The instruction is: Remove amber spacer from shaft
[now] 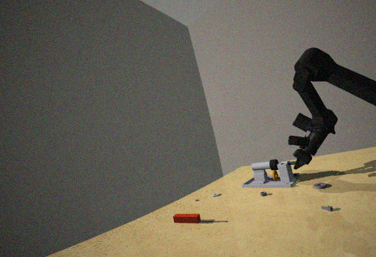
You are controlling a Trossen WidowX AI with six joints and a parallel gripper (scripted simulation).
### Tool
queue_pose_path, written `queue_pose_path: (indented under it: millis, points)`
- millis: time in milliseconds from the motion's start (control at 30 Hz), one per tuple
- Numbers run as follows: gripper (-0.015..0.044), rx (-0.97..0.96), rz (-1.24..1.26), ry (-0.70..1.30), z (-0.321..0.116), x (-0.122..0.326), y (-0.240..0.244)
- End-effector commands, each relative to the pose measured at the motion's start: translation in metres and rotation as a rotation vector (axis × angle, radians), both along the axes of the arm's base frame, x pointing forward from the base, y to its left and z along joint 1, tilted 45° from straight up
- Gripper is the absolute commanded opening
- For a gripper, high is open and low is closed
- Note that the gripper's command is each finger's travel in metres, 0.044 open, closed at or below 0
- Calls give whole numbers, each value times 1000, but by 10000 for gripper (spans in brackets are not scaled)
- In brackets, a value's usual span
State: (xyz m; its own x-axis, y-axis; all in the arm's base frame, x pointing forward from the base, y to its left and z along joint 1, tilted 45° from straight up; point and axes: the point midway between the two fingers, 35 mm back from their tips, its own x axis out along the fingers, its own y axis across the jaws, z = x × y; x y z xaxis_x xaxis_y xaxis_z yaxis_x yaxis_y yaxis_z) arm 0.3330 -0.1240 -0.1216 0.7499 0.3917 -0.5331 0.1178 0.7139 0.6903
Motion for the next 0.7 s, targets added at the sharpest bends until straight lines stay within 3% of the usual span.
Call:
queue_pose_path:
  millis: [0,667]
  points:
    - [0,2,-3,-1,0,3,-1]
    - [0,2,-3,-1,0,9,-2]
